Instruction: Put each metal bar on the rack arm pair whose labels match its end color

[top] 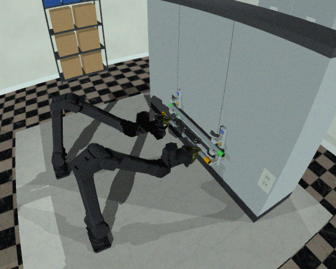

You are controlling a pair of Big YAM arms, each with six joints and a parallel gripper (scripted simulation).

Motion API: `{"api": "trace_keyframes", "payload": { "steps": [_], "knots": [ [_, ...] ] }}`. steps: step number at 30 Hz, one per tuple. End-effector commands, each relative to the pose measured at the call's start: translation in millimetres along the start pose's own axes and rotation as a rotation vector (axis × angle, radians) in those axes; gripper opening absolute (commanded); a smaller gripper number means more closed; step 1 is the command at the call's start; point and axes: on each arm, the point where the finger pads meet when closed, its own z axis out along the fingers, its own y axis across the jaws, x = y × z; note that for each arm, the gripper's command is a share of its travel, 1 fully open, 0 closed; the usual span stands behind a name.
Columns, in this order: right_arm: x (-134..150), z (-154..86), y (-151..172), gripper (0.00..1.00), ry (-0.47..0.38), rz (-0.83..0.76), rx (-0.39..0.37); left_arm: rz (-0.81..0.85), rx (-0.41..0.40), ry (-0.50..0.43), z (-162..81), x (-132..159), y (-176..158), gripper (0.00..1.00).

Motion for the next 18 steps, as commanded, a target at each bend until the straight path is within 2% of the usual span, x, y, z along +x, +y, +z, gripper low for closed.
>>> {"api": "trace_keyframes", "payload": {
  "steps": [1,18],
  "knots": [
    [2.0,-0.7,-40.3,0.0,0.01,0.029,0.092,-0.01,-0.082,0.01,-0.1,6.5,39.8,0.0],
    [1.5,-0.1,-35.8,0.0,0.01,0.029,0.092,-0.01,-0.082,0.01,0.8,7.1,35.7,0.0]
  ]
}}
